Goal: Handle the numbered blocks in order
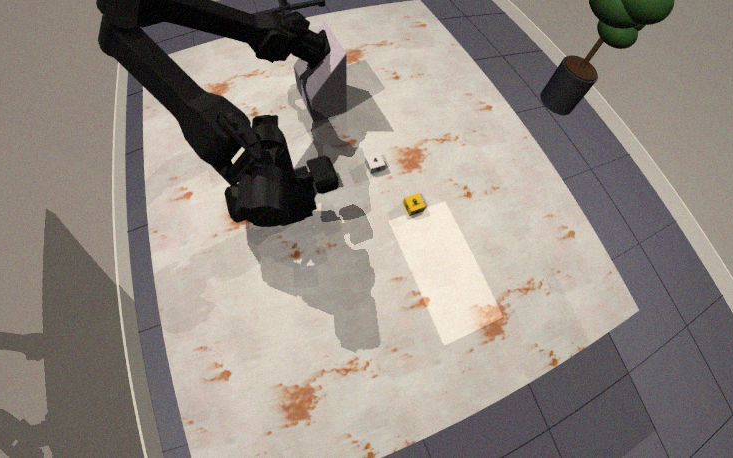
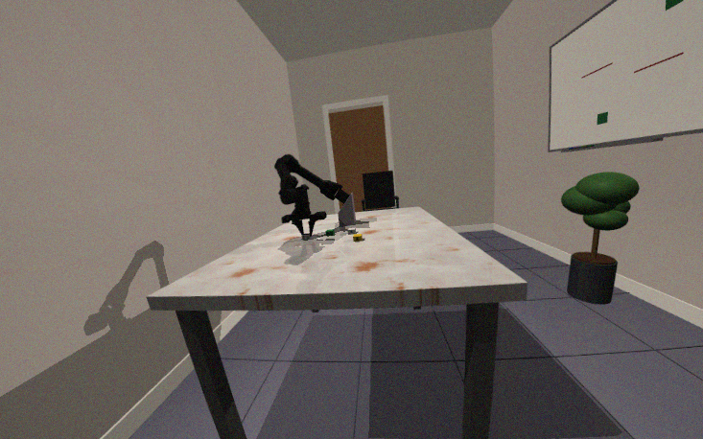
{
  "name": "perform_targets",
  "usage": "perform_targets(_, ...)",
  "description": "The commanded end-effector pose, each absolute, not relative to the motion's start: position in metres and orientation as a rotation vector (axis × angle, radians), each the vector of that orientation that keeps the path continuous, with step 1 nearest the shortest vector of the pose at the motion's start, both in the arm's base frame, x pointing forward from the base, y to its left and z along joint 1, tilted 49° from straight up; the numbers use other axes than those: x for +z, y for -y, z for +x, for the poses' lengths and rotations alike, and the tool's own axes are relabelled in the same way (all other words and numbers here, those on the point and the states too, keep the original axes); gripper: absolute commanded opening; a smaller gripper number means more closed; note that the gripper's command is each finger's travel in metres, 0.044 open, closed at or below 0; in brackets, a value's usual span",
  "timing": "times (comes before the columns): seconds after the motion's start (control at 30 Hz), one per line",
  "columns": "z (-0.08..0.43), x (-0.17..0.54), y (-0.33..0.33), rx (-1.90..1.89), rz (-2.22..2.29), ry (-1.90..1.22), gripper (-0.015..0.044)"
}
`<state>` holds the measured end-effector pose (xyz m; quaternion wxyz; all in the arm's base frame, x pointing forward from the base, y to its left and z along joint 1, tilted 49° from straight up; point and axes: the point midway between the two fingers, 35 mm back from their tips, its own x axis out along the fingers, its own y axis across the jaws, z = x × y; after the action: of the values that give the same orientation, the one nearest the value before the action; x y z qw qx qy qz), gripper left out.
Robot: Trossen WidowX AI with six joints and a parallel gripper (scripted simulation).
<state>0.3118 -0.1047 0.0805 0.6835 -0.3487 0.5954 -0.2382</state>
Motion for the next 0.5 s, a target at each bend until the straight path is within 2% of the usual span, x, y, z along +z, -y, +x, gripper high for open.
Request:
perform_targets(0.0, 0.3126, 0.0852, 0.0998, -0.534, -0.776, -1.326, 0.0120)
perform_targets(0.47, 0.3117, 0.0883, 0.0963, -0.534, -0.776, -1.326, 0.0120)
